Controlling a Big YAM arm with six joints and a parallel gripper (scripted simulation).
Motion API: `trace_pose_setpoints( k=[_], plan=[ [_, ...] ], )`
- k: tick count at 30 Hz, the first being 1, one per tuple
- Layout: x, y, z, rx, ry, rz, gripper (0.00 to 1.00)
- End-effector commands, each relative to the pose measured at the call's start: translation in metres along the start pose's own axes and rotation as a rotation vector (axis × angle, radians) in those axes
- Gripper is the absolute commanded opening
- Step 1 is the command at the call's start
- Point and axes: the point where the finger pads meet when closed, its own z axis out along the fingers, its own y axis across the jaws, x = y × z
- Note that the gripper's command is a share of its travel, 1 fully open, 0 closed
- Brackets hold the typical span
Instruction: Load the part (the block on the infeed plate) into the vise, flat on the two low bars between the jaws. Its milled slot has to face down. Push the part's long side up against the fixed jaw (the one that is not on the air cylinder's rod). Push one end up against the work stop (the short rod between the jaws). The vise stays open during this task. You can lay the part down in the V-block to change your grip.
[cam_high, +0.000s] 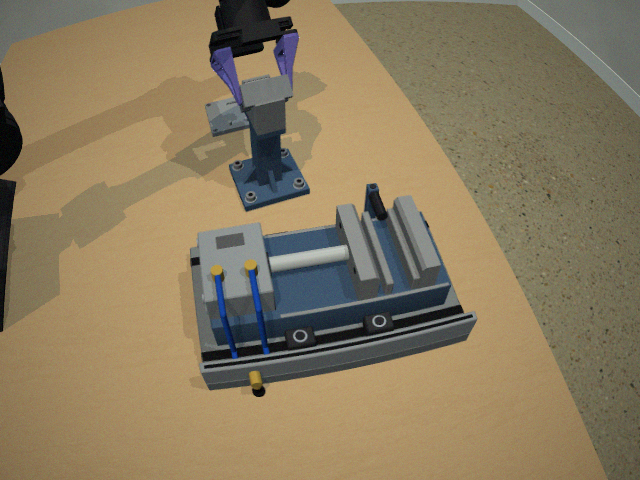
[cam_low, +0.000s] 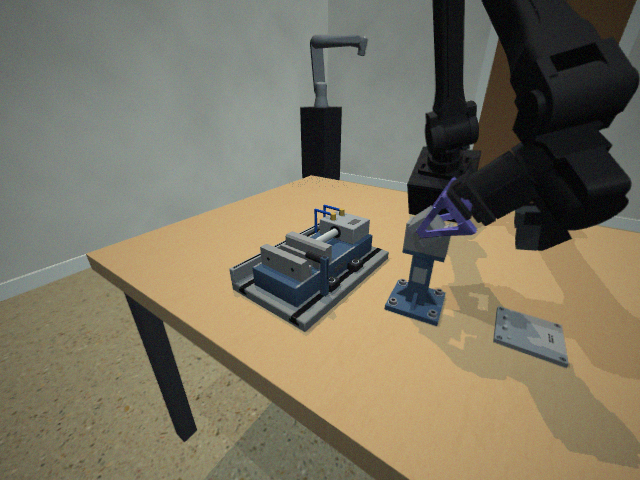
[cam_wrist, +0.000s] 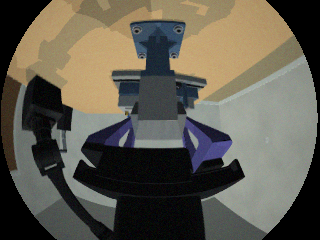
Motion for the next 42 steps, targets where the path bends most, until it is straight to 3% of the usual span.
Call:
trace_pose_setpoints(
  k=[1, 42],
  plan=[
    [-0.006, -0.007, -0.008, 0.011, -0.009, -0.005, 0.00],
    [0.011, -0.012, -0.023, 0.025, -0.022, 0.028, 0.00]
  ],
)
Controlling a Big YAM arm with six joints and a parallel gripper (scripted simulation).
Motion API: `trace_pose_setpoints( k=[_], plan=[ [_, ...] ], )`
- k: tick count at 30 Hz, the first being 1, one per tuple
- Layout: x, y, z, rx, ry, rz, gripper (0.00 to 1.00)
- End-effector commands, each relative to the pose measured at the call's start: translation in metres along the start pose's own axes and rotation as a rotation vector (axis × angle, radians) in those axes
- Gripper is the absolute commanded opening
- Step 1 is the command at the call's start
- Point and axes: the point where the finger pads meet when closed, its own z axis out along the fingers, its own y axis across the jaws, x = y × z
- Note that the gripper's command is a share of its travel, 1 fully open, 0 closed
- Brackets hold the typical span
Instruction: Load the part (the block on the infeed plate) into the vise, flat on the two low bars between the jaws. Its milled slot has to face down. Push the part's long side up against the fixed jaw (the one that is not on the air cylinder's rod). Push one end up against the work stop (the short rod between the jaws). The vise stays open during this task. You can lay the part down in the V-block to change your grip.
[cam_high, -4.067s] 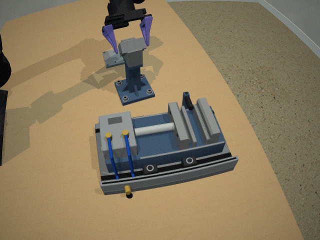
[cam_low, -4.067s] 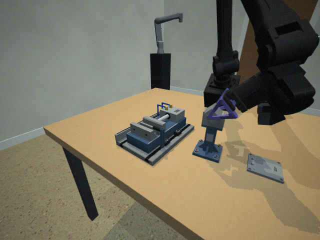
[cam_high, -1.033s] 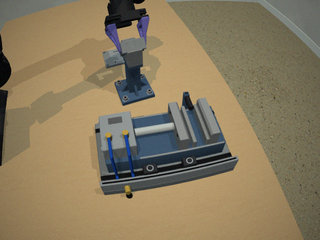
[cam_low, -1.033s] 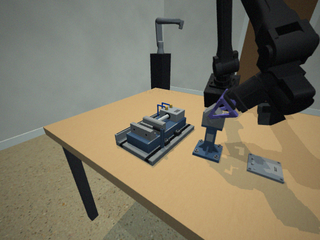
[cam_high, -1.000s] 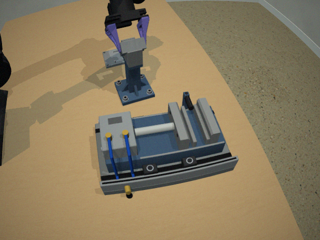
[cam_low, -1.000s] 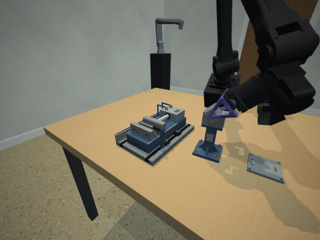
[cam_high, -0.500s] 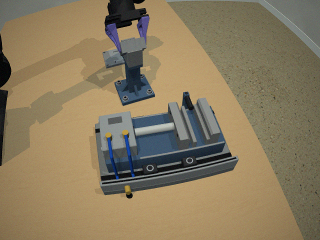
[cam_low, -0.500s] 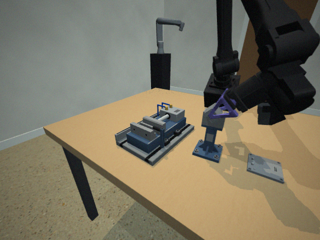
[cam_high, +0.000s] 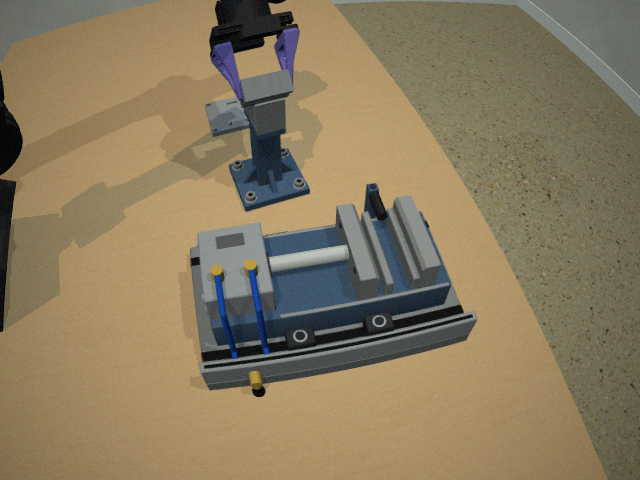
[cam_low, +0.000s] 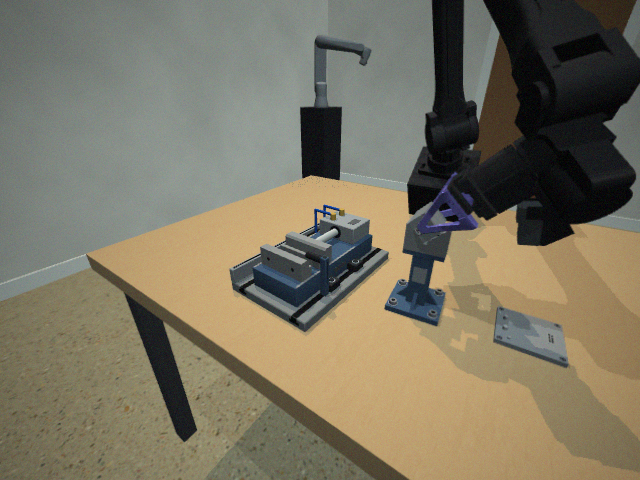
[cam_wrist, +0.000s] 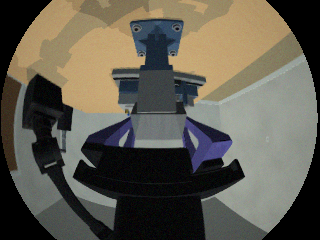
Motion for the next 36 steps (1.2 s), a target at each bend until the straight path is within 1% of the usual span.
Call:
trace_pose_setpoints(
  k=[1, 7, 13, 17, 21, 25, 29, 30, 36],
  plan=[
    [0.004, -0.011, -0.017, 0.024, -0.020, 0.021, 0.00],
    [0.010, -0.015, -0.022, 0.030, -0.026, 0.032, 0.00],
    [0.008, -0.007, -0.018, 0.018, -0.014, 0.009, 0.00],
    [0.013, -0.014, -0.026, 0.029, -0.026, 0.031, 0.00],
    [0.012, -0.008, -0.023, 0.020, -0.017, 0.014, 0.00],
    [0.017, -0.014, -0.029, 0.030, -0.027, 0.033, 0.00],
    [0.015, -0.014, -0.029, 0.027, -0.024, 0.027, 0.00],
    [0.011, 0.000, -0.019, 0.008, -0.004, -0.012, 0.00],
    [0.017, -0.007, -0.026, 0.020, -0.016, 0.012, 0.00]
  ],
)
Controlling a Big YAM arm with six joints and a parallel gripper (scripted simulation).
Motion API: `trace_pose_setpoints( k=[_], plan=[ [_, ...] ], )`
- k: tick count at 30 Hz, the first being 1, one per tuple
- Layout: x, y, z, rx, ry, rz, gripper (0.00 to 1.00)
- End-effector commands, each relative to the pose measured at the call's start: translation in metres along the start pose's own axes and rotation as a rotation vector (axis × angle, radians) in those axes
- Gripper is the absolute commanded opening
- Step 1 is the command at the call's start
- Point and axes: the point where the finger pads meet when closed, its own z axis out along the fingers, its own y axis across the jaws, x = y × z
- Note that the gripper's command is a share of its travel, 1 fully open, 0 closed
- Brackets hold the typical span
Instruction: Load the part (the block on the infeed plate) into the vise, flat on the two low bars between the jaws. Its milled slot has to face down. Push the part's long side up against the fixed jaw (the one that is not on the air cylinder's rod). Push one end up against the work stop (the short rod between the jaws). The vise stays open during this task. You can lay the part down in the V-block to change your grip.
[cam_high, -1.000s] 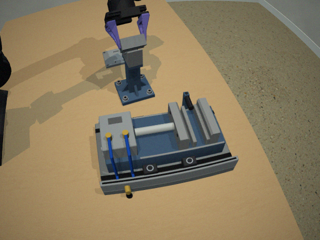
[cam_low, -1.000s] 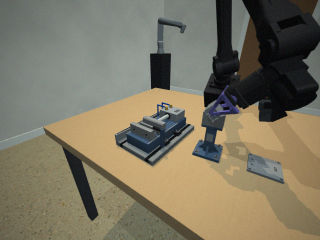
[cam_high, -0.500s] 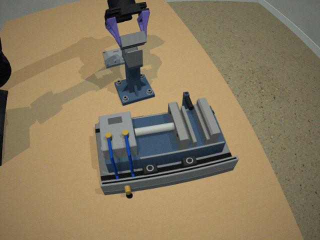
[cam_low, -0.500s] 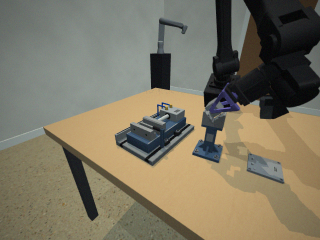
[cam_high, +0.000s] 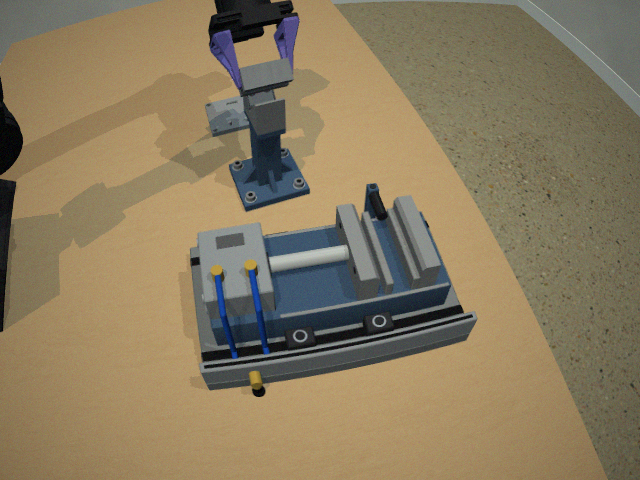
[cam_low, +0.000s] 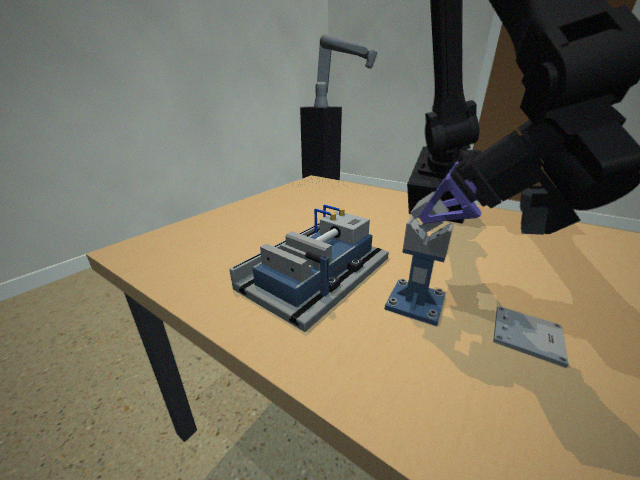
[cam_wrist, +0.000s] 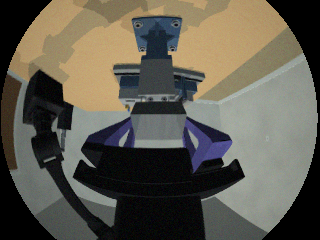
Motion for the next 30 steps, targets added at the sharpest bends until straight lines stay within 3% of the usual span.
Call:
trace_pose_setpoints(
  k=[1, 30],
  plan=[
    [0.0053, -0.0074, -0.0148, 0.022, -0.018, 0.016, 0.00],
    [0.0072, -0.0118, -0.0188, 0.026, -0.023, 0.023, 0.00]
  ],
)
